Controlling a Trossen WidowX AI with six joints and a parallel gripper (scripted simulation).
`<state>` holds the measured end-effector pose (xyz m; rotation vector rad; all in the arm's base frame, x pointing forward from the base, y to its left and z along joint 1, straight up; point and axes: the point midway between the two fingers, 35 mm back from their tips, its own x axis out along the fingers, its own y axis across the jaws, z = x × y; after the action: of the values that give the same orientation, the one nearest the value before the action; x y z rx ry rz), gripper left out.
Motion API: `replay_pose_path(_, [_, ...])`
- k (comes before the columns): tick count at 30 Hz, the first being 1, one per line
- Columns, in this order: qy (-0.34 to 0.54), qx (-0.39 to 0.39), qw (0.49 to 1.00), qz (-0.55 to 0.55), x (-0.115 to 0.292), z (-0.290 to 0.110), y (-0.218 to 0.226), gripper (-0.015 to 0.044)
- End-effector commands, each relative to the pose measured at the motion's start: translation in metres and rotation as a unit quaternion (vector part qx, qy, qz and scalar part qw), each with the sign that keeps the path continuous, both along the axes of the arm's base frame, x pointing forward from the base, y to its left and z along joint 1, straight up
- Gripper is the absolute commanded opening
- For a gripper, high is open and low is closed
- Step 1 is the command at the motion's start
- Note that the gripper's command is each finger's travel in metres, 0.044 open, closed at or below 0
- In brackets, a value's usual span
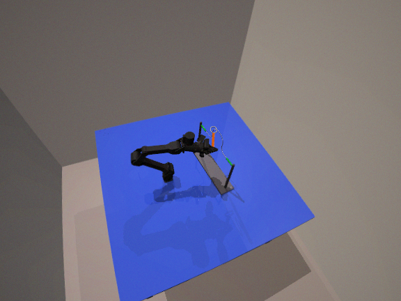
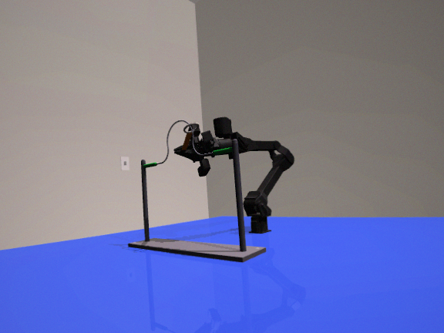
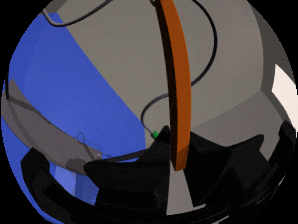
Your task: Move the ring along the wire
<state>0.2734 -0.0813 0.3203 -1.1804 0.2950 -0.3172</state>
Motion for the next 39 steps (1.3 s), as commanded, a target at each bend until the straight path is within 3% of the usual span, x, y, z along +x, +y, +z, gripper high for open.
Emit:
replay_pose_path(1, [-0.005, -0.042, 0.999, -0.004, -0.001, 0.003, -0.002, -0.015])
replay_pose_path(22, [-0.022, -0.194, 0.981, -0.006, -0.001, 0.016, -0.005, -0.015])
replay_pose_path(39, [-0.023, -0.198, 0.98, -0.007, -0.001, 0.002, -0.008, -0.015])
